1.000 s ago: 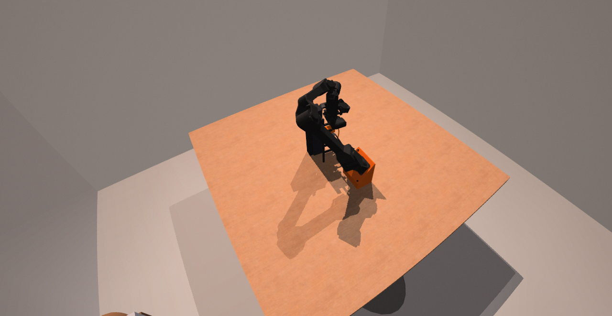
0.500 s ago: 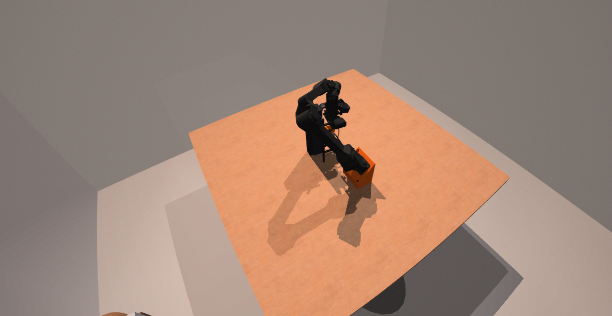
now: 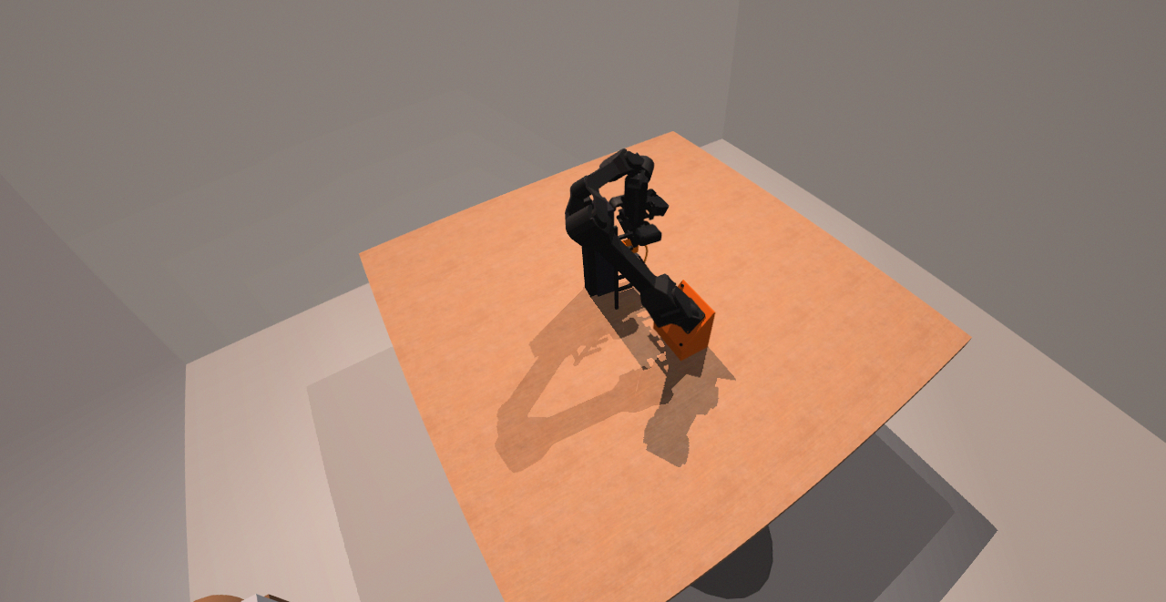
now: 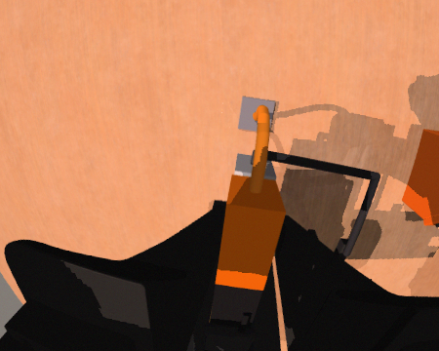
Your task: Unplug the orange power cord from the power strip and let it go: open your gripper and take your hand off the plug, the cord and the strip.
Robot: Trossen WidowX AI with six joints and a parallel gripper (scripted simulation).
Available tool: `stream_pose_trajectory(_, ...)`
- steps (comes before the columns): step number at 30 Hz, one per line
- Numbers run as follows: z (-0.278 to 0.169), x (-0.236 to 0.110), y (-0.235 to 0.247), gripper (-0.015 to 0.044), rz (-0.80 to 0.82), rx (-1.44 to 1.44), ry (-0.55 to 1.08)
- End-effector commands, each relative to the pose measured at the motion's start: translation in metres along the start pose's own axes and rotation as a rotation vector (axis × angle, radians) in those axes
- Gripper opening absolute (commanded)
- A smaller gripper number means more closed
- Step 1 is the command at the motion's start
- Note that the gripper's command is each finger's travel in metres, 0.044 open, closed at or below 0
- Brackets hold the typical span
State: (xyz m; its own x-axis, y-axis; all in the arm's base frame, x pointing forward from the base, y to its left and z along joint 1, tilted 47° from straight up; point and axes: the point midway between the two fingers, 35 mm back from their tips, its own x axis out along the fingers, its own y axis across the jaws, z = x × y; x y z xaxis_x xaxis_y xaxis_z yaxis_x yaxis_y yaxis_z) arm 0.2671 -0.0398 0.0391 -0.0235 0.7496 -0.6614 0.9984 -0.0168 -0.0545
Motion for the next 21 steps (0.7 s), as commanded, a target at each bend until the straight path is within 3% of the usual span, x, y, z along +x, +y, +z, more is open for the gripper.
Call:
stream_pose_trajectory(1, 0.026, -0.007, 0.001, 0.0000, 0.008, 0.009, -0.050)
stream_pose_trajectory(12, 0.044, -0.011, 0.000, 0.0000, 0.009, 0.011, -0.051)
stream_pose_trajectory(21, 0.037, -0.006, -0.002, 0.0236, 0.009, 0.012, -0.046)
